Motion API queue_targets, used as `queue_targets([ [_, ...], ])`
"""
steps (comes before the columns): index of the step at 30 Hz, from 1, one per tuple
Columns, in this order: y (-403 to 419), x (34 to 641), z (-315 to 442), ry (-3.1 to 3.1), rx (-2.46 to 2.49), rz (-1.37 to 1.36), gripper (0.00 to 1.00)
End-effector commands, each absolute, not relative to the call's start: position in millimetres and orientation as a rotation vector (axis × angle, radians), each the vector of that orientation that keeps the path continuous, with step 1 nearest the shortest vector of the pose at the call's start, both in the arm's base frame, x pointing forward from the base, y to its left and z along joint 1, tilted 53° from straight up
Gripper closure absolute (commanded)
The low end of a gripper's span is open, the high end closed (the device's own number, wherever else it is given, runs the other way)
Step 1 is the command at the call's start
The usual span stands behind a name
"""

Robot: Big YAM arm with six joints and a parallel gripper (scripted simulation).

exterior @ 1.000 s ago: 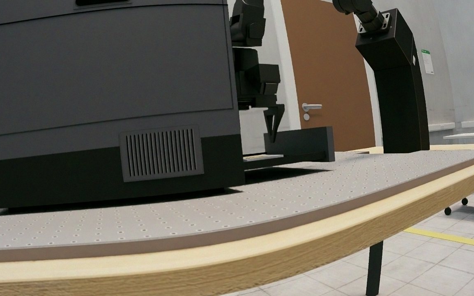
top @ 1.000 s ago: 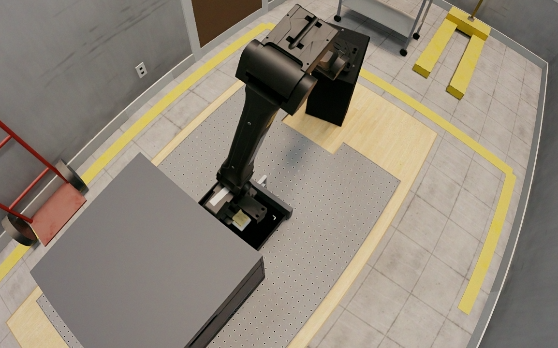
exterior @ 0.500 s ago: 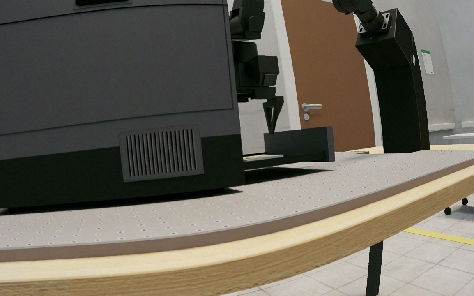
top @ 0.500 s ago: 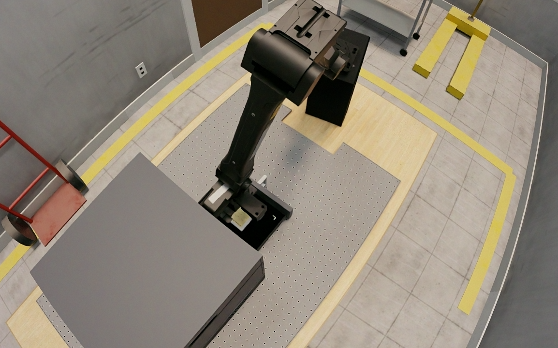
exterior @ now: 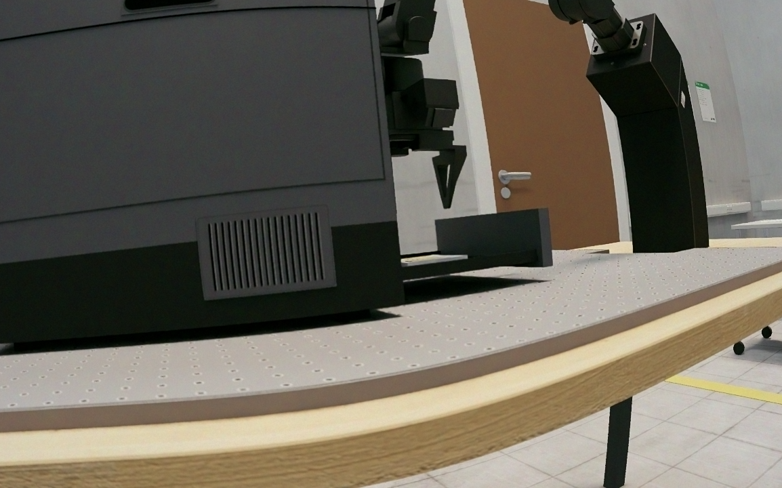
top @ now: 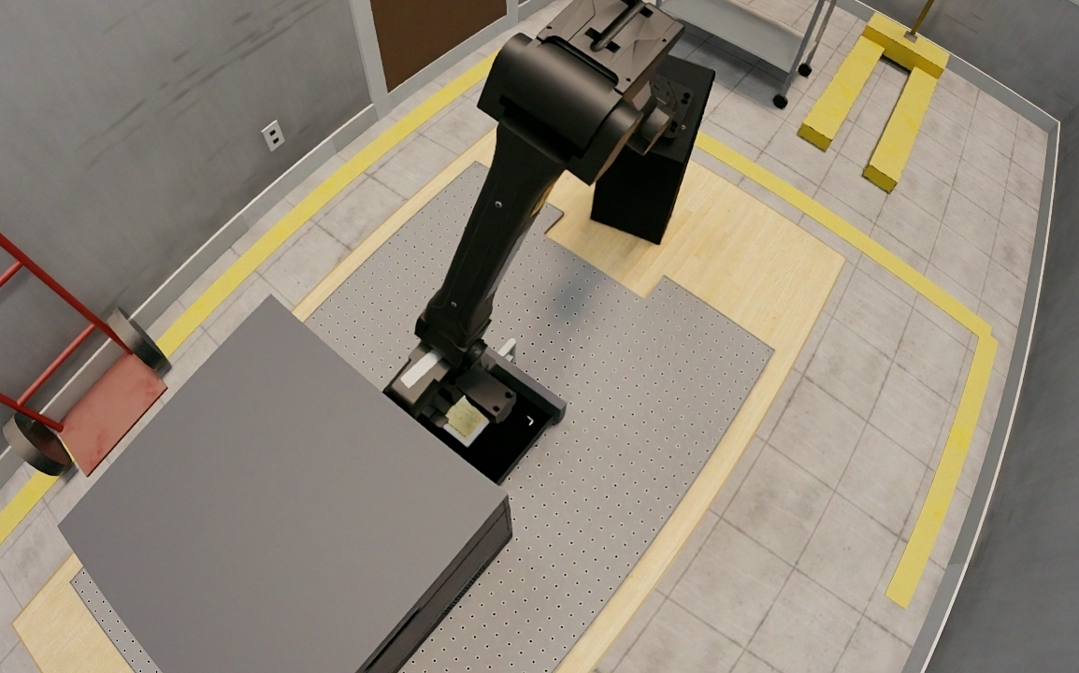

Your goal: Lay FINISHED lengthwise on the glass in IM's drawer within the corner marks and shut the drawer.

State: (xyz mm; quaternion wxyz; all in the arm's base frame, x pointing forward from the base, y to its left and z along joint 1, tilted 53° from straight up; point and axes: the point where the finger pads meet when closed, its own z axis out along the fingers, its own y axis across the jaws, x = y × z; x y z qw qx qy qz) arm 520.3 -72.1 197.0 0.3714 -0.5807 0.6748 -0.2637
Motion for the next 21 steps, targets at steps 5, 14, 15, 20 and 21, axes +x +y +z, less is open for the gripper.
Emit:
queue_targets([
  [5, -75.3, 518.1, 208.3, 1.72, -1.479, -0.693, 0.08],
  [14, -79.9, 507.8, 211.4, 1.709, -1.469, -0.718, 0.08],
  [15, -79.7, 506.6, 210.8, 1.71, -1.469, -0.718, 0.08],
  [20, -78.8, 500.5, 208.1, 1.71, -1.47, -0.717, 0.08],
  [21, -78.6, 499.3, 207.5, 1.71, -1.47, -0.717, 0.08],
])
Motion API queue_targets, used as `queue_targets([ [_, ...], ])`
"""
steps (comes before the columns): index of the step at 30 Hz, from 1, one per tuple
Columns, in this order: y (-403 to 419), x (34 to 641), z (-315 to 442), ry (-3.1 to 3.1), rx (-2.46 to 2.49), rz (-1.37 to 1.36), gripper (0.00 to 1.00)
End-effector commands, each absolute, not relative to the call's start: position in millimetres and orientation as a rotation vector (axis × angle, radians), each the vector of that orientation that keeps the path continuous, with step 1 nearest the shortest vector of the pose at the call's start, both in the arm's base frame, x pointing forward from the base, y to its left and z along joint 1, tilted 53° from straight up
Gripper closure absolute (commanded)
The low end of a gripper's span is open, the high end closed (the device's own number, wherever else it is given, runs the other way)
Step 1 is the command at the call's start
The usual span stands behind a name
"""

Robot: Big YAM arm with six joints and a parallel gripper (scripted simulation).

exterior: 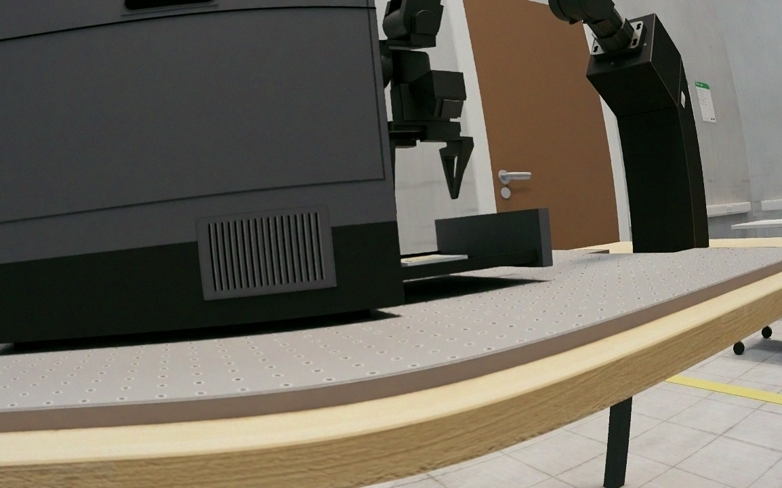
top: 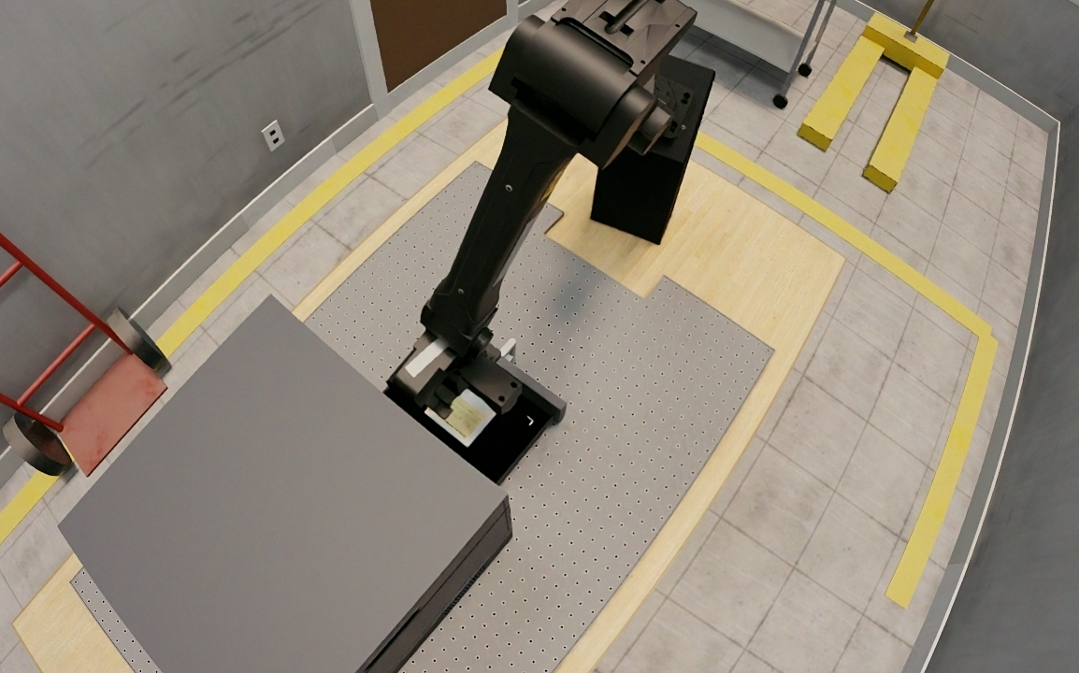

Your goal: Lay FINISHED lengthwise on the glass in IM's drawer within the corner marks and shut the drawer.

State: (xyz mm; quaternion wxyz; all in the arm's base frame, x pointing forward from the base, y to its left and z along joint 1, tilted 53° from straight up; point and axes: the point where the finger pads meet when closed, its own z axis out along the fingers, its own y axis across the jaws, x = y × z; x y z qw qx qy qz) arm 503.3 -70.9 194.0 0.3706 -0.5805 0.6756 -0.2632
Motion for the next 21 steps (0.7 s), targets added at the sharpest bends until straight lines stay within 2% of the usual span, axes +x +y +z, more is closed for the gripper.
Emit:
queue_targets([
  [1, -78.5, 498.1, 207.0, 1.71, -1.47, -0.717, 0.08],
  [21, -75.5, 478.4, 197.8, 1.713, -1.47, -0.714, 0.08],
])
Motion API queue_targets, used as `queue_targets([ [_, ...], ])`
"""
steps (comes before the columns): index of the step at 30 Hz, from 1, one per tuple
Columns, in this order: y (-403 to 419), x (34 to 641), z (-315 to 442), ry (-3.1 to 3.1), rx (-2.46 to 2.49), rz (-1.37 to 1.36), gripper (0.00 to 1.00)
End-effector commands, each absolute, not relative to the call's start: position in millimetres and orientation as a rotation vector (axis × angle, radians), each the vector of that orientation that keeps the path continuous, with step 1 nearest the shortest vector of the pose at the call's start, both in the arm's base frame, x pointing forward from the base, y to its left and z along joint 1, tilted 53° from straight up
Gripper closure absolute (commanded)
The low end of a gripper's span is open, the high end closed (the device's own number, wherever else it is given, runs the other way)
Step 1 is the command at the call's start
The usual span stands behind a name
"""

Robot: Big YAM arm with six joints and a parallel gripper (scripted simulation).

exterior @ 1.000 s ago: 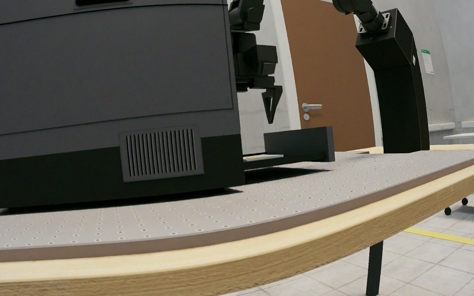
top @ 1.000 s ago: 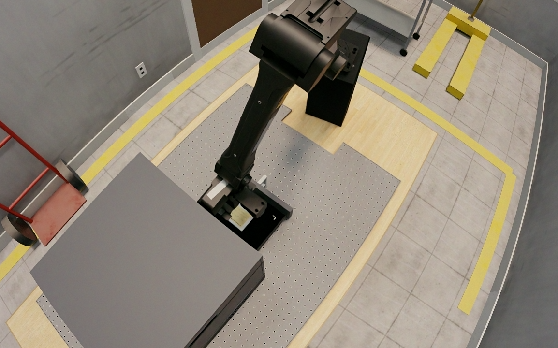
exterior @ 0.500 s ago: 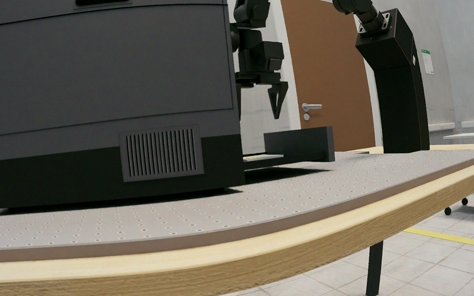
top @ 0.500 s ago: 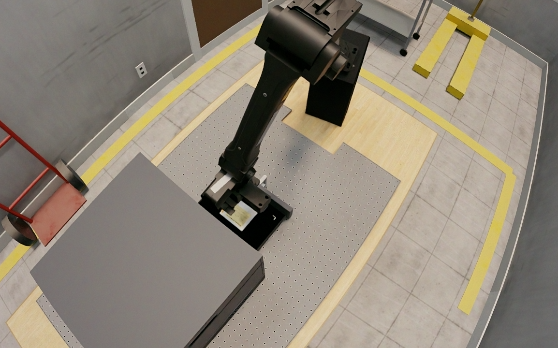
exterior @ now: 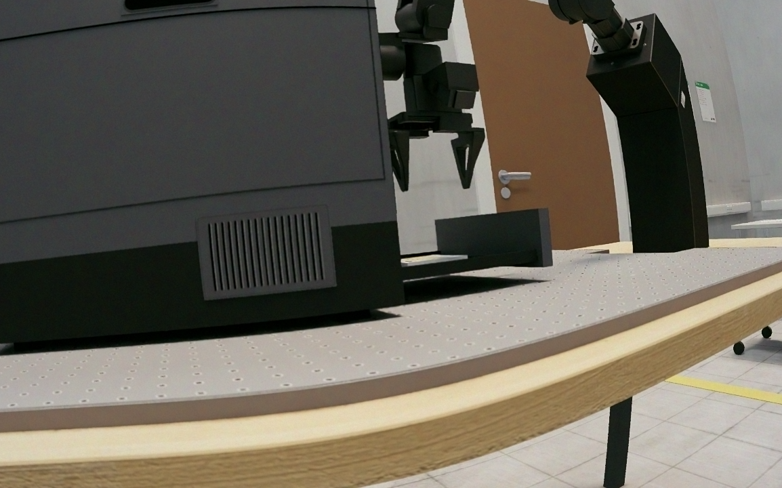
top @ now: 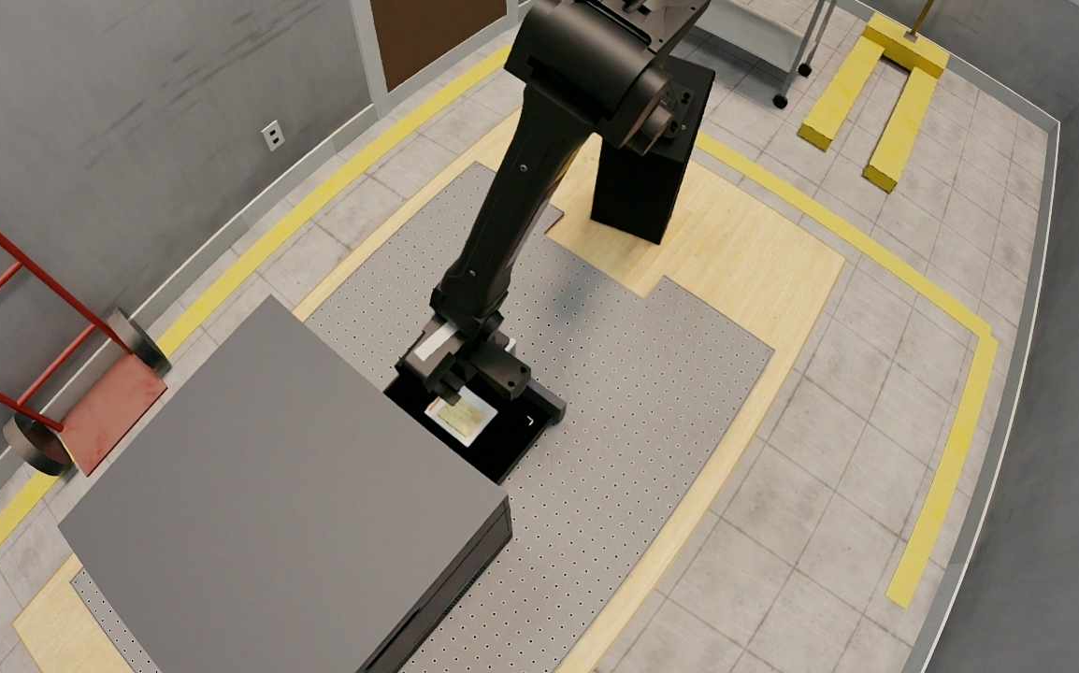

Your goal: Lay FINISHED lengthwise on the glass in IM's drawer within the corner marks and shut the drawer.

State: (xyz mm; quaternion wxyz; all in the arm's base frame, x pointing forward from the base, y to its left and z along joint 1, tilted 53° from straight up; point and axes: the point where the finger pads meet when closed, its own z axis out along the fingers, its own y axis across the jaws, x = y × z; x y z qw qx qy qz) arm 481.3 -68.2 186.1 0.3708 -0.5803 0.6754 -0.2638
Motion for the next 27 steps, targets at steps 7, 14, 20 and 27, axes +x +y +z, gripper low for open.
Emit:
queue_targets([
  [7, -74.3, 470.1, 194.4, 1.71, -1.471, -0.716, 0.08],
  [14, -73.0, 461.6, 190.5, 1.711, -1.471, -0.716, 0.08],
  [20, -72.2, 456.5, 188.1, 1.712, -1.472, -0.714, 0.08],
  [27, -71.0, 448.2, 184.6, 1.711, -1.472, -0.715, 0.08],
])
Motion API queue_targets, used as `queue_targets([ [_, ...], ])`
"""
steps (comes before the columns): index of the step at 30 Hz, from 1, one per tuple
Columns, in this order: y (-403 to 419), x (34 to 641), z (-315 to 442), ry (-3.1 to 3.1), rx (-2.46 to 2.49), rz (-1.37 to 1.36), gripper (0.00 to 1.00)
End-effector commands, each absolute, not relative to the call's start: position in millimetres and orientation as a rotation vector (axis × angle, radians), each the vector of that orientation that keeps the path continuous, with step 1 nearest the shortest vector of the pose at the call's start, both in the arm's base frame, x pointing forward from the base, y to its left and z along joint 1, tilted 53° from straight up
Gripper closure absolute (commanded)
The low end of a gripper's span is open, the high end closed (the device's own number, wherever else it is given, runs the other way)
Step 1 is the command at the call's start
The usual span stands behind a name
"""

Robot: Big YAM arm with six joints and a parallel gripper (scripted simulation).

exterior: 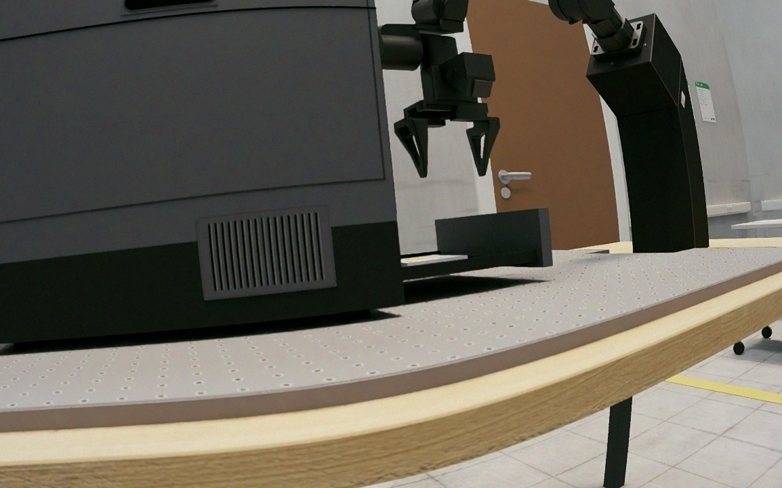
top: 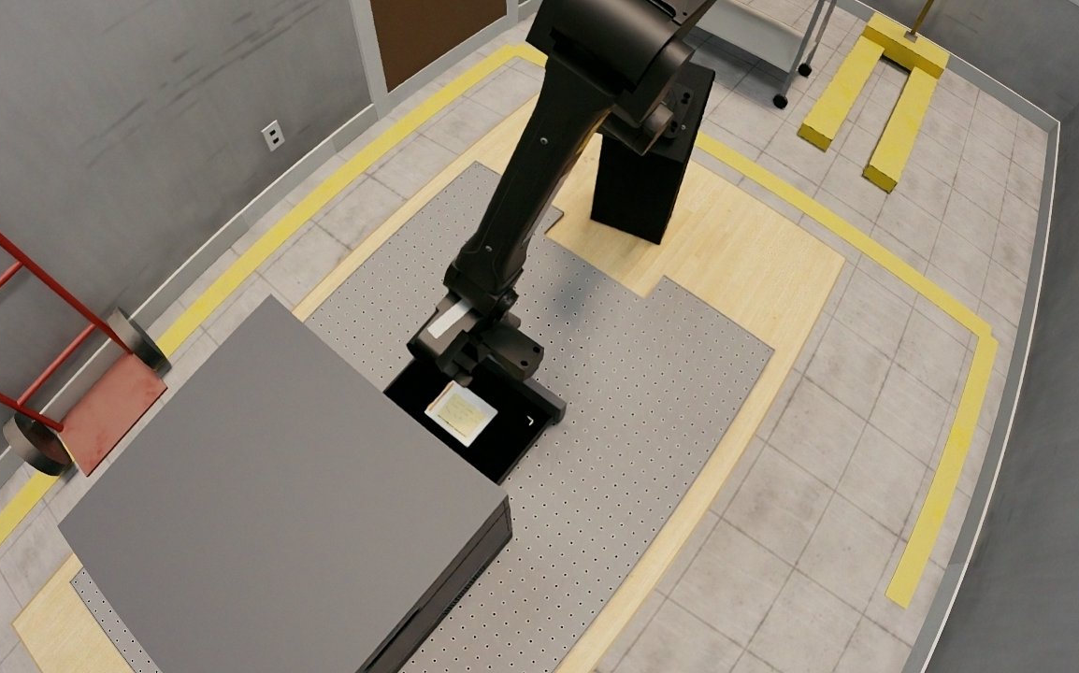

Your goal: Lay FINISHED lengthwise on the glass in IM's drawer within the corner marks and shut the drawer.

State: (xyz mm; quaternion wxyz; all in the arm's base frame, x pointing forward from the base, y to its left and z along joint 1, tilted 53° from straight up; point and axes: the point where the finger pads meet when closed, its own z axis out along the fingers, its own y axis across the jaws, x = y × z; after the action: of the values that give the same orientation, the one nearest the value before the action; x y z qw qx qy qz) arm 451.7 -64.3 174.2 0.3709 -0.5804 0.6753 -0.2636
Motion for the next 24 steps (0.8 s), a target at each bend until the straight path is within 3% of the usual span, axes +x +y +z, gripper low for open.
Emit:
queue_targets([
  [1, -70.8, 446.9, 183.9, 1.711, -1.472, -0.715, 0.08],
  [24, -67.4, 423.9, 173.7, 1.714, -1.471, -0.713, 0.08],
])
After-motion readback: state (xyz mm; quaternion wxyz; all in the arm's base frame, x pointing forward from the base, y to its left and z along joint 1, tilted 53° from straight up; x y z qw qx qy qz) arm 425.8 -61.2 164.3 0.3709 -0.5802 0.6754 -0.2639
